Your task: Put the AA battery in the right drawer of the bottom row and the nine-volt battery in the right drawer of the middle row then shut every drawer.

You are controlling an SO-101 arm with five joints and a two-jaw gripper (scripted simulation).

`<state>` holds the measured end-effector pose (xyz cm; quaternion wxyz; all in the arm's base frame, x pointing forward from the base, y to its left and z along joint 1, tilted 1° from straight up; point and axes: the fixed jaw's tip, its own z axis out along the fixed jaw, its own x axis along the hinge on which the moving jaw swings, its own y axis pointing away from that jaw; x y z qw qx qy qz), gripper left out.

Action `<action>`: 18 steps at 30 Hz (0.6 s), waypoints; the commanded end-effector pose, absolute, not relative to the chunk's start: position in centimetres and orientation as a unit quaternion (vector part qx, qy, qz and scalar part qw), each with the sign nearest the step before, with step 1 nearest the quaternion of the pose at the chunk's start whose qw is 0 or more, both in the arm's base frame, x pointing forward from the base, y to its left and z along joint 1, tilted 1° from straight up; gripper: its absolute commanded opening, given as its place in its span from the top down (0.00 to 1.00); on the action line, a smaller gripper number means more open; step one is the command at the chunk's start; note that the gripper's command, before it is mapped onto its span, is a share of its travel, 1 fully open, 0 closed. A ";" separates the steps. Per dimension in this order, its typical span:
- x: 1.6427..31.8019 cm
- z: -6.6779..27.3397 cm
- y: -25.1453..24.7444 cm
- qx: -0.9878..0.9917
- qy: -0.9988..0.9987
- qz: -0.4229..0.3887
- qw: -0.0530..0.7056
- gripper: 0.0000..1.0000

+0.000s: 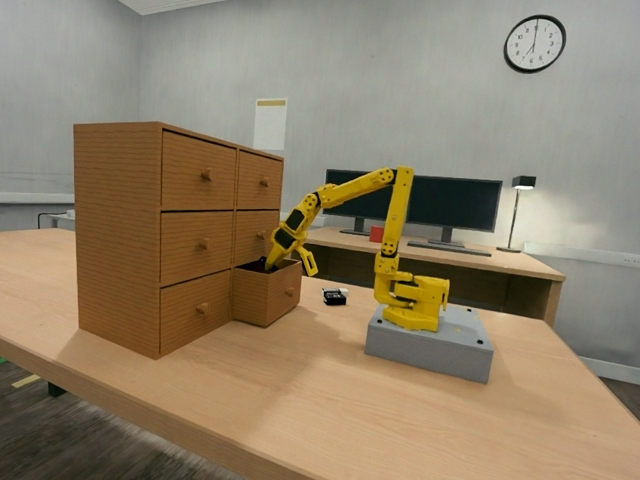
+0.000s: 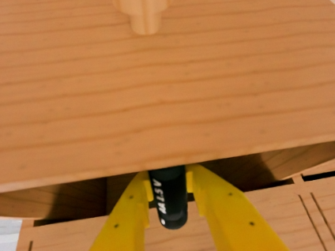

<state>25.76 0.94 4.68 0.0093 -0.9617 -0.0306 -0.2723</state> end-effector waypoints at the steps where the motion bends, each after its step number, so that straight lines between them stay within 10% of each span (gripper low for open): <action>1: 25.5 4.2 0.9 -0.964 -0.031 -0.264 0.009 0.96; 18: 25.5 4.2 0.9 -0.964 -0.031 -0.264 0.009 0.87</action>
